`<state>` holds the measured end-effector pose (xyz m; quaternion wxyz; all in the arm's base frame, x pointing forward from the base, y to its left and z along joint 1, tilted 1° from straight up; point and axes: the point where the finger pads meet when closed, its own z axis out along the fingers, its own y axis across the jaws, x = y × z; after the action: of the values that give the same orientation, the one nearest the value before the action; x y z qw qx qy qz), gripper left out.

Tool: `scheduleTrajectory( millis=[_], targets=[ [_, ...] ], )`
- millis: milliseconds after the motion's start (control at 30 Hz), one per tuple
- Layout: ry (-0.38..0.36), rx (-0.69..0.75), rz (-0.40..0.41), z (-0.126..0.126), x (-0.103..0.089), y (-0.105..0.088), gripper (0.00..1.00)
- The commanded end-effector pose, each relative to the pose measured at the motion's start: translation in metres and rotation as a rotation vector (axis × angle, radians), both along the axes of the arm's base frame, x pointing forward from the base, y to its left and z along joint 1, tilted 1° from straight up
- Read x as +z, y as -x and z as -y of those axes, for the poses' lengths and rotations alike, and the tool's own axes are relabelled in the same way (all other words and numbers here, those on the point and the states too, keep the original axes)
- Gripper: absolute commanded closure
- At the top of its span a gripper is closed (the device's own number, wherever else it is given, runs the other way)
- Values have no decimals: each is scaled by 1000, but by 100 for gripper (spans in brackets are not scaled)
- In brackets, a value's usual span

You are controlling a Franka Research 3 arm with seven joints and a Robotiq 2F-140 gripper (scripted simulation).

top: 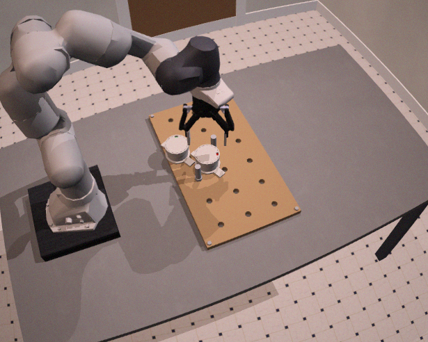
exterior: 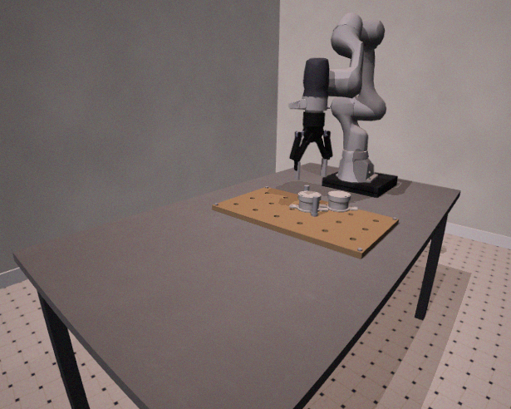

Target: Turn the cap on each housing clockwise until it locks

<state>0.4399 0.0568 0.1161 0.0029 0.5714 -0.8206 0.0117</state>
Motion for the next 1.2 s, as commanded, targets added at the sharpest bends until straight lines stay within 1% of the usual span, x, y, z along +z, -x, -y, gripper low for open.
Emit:
scheduleTrajectory(
  millis=[0,500,967,1167],
  targets=[
    [-2,10,-3,-1,0,0,22],
    [-2,11,-3,-1,-6,1,22],
    [-2,11,-3,0,-18,1,22],
    [-2,11,-3,0,-26,1,22]
  ],
)
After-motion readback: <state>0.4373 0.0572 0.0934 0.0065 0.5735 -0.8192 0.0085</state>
